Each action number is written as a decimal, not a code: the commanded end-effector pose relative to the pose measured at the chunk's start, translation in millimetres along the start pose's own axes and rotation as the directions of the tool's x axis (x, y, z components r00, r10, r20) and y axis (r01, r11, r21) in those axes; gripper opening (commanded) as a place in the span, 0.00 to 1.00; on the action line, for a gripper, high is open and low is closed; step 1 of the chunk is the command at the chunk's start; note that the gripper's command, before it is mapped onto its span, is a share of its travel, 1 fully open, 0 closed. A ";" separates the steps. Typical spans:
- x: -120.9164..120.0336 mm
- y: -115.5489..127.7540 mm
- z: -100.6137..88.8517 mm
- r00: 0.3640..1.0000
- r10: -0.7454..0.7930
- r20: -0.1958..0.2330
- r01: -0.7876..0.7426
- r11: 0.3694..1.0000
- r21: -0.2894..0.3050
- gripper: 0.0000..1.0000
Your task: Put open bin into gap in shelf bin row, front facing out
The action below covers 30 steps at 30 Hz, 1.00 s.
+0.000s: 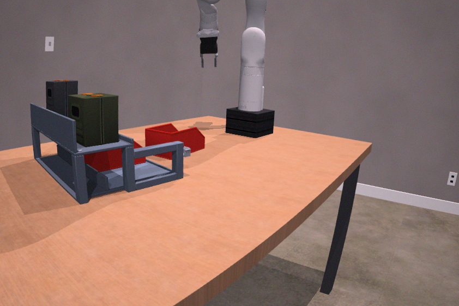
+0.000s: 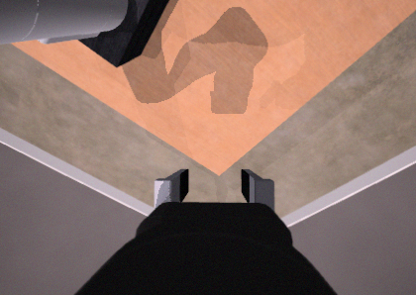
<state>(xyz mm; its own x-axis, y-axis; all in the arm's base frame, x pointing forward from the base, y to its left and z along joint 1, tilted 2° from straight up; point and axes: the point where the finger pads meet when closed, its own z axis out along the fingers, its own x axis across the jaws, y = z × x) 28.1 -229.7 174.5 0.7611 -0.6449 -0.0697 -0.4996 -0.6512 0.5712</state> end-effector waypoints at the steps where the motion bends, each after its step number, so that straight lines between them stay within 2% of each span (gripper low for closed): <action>1: 0.6 -0.1 -0.2 1.000 0.000 -0.001 0.000 1.000 0.000 1.00; 18: 14.5 -11.8 -4.7 1.000 0.023 -0.017 -0.023 1.000 0.022 1.00; 30: 36.3 -32.3 -13.1 0.997 0.062 -0.040 -0.060 0.996 0.060 1.00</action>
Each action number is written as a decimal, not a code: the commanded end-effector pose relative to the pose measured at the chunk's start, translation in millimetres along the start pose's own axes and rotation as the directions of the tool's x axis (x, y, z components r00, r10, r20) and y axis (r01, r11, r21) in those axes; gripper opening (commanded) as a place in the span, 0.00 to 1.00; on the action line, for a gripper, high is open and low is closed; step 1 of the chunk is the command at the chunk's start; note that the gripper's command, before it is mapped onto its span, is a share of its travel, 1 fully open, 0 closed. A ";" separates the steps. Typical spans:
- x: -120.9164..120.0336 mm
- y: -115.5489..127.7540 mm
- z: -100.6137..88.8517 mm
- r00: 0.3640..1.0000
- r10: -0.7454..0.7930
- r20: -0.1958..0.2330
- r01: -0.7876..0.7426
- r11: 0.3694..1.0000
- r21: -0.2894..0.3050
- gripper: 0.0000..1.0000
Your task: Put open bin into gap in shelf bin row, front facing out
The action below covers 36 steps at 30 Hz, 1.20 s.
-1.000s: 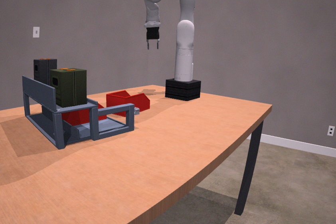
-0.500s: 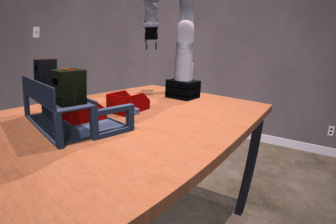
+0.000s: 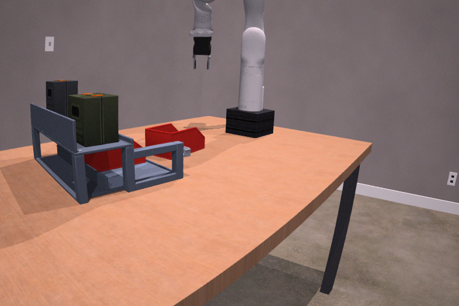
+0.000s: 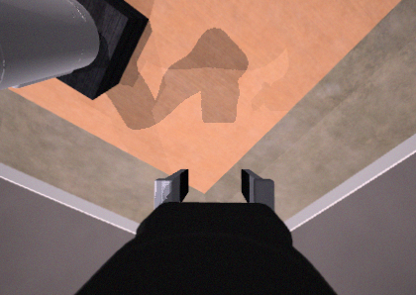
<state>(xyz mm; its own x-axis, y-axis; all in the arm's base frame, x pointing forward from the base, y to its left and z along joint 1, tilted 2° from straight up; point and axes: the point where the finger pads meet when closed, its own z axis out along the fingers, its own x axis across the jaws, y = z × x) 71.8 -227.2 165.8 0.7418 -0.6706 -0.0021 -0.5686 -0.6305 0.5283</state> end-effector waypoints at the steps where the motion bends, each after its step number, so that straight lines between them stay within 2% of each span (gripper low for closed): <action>1: 5.9 -6.6 -1.4 1.000 0.001 -0.005 -0.001 1.000 0.009 1.00; 5: 10.1 -11.7 -3.0 1.000 0.010 -0.009 -0.009 1.000 0.018 1.00; 20: 45.6 -61.6 -19.0 0.995 0.088 -0.037 -0.083 0.991 0.103 1.00; 22: 45.6 -61.6 -19.0 0.995 0.088 -0.037 -0.083 0.991 0.103 1.00; 36: 76.9 -124.5 -41.5 0.984 0.176 -0.035 -0.165 0.965 0.206 1.00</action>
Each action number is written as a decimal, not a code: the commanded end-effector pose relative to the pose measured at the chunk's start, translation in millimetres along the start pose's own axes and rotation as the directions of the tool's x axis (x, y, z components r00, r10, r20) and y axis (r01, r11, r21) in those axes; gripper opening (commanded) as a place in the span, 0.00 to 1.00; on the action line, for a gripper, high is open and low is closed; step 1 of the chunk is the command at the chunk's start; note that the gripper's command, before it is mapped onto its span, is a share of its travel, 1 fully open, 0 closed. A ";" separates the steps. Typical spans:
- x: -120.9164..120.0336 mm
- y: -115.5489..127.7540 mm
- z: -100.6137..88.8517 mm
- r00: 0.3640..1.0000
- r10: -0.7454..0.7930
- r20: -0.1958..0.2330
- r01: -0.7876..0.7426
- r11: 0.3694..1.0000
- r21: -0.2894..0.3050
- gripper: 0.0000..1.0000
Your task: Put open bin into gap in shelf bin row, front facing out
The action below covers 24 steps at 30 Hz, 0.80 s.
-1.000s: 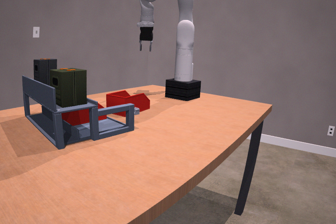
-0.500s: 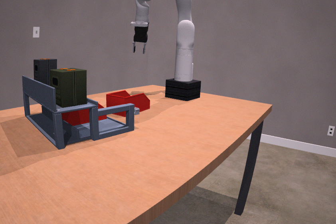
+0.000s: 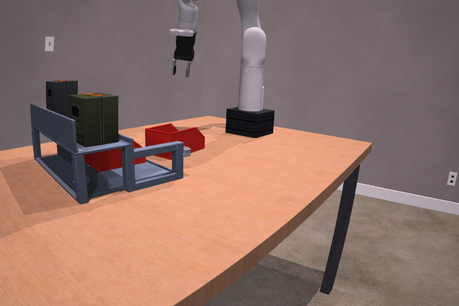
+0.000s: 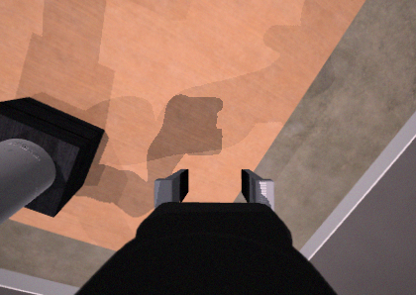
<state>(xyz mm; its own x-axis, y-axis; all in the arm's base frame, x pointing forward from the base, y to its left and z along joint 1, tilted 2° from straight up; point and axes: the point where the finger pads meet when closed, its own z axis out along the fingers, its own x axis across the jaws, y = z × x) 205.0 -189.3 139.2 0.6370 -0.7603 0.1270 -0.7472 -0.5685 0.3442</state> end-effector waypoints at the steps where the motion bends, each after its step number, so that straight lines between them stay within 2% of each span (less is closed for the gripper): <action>1: 2.4 -16.9 -0.3 1.000 -0.001 0.004 0.001 1.000 0.018 1.00; 3: 2.4 -16.9 -0.3 1.000 -0.001 0.004 0.001 1.000 0.018 1.00; 18: 10.1 -101.2 -14.1 0.994 0.101 0.033 -0.104 0.986 0.131 1.00; 20: 10.1 -101.2 -14.1 0.994 0.101 0.033 -0.104 0.986 0.131 1.00; 24: 9.5 -123.4 -18.3 0.991 0.126 0.048 -0.133 0.979 0.157 1.00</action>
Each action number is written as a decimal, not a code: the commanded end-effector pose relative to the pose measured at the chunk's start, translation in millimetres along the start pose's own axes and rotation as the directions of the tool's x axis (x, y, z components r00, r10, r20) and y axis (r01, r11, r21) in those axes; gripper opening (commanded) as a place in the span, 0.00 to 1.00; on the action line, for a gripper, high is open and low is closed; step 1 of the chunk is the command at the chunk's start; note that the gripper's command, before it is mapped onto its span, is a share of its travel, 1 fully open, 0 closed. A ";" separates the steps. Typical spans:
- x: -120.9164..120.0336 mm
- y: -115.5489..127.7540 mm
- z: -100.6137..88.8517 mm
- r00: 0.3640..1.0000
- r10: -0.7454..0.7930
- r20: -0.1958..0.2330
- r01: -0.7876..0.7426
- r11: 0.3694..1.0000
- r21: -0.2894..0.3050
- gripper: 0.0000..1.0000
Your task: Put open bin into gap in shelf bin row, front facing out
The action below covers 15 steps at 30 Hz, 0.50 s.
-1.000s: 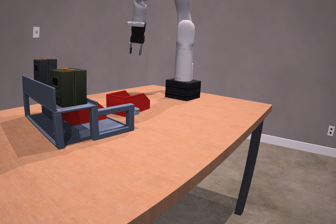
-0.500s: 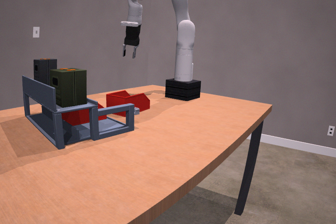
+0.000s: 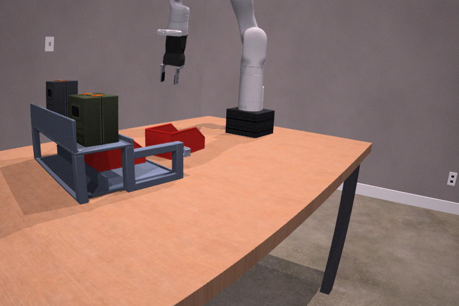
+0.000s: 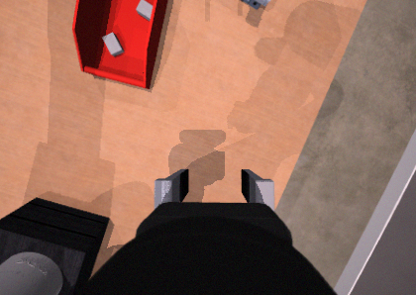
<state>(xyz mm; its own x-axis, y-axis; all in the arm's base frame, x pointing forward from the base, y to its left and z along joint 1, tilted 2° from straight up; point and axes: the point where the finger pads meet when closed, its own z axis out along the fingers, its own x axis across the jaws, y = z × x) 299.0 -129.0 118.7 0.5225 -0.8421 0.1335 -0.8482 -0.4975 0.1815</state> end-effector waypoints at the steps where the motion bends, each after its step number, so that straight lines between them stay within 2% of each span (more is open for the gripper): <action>1: -4.5 -16.8 1.1 1.000 0.000 0.011 0.000 1.000 0.016 1.00; 11: -17.8 -67.9 -1.7 0.997 0.065 0.050 -0.069 0.995 0.075 1.00; 15: -20.8 -77.2 -2.3 0.995 0.077 0.059 -0.082 0.993 0.085 1.00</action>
<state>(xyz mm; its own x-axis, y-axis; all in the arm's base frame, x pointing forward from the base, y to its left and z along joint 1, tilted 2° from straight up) 349.1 -80.2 107.1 0.4460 -0.8896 0.0983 -0.8942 -0.4383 0.0910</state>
